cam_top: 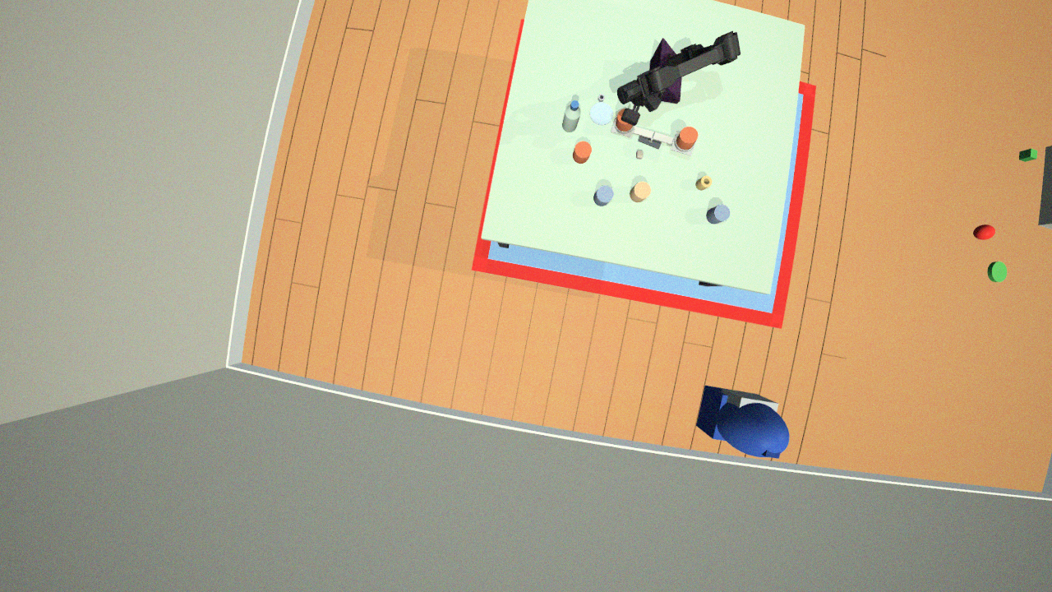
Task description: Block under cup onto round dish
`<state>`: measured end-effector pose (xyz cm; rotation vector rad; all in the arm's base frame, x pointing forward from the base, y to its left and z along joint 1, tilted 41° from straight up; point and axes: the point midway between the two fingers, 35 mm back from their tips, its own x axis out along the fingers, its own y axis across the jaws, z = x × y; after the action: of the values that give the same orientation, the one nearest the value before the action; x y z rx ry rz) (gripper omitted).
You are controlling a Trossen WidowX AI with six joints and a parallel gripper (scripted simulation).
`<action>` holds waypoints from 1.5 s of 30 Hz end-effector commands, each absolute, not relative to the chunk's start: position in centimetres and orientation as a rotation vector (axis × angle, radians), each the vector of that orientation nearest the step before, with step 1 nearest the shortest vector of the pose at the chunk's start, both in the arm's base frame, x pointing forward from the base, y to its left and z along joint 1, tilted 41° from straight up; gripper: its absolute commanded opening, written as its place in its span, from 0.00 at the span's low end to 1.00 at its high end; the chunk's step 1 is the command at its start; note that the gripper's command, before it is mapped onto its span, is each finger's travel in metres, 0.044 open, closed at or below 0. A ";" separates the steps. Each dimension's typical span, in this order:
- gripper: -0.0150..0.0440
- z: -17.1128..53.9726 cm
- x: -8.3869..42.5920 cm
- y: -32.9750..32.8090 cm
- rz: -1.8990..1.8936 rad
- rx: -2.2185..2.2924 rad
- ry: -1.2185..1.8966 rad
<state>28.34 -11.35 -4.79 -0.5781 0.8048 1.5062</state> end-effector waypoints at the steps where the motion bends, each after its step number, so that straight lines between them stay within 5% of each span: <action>1: 1.00 -5.1 28.5 -11.3 1.526 -0.601 0.794; 45: 1.00 -10.5 27.7 -6.8 1.527 -0.600 0.791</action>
<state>27.95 -7.47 -10.01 -0.6064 0.7916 1.5220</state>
